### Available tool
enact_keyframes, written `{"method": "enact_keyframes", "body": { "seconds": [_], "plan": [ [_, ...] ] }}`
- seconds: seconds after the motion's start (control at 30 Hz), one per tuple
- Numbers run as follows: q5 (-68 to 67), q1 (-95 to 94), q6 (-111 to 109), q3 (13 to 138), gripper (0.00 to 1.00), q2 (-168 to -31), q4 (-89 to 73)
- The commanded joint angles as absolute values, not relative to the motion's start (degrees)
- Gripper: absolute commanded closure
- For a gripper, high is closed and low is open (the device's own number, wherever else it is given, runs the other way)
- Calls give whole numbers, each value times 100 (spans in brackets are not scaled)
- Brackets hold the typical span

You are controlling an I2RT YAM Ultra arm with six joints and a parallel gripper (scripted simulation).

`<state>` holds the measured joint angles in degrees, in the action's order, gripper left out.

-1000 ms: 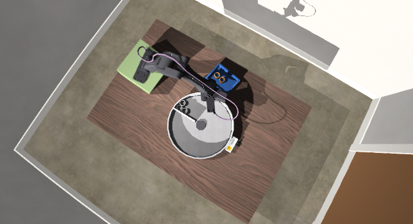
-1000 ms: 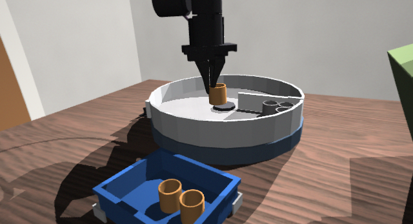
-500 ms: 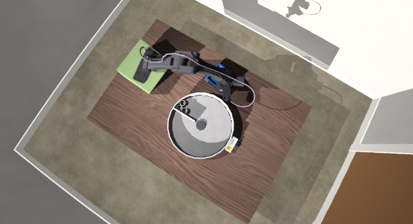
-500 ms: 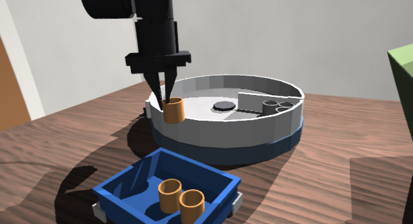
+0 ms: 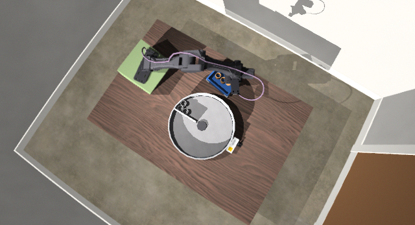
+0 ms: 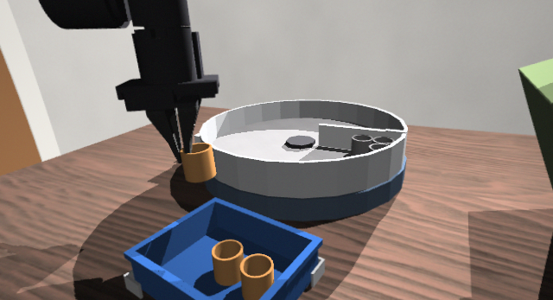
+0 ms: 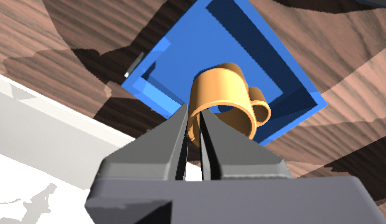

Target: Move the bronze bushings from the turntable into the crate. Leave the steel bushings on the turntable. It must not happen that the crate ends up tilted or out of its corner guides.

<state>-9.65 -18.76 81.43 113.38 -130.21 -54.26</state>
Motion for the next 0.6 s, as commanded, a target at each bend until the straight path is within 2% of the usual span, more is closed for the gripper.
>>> {"method": "enact_keyframes", "body": {
  "seconds": [0.0,0.57],
  "plan": [
    [-1153,-2016,8308,11780,100,-13065,-5739],
    [-1183,-2101,8398,12252,100,-13234,-5996]
  ]
}}
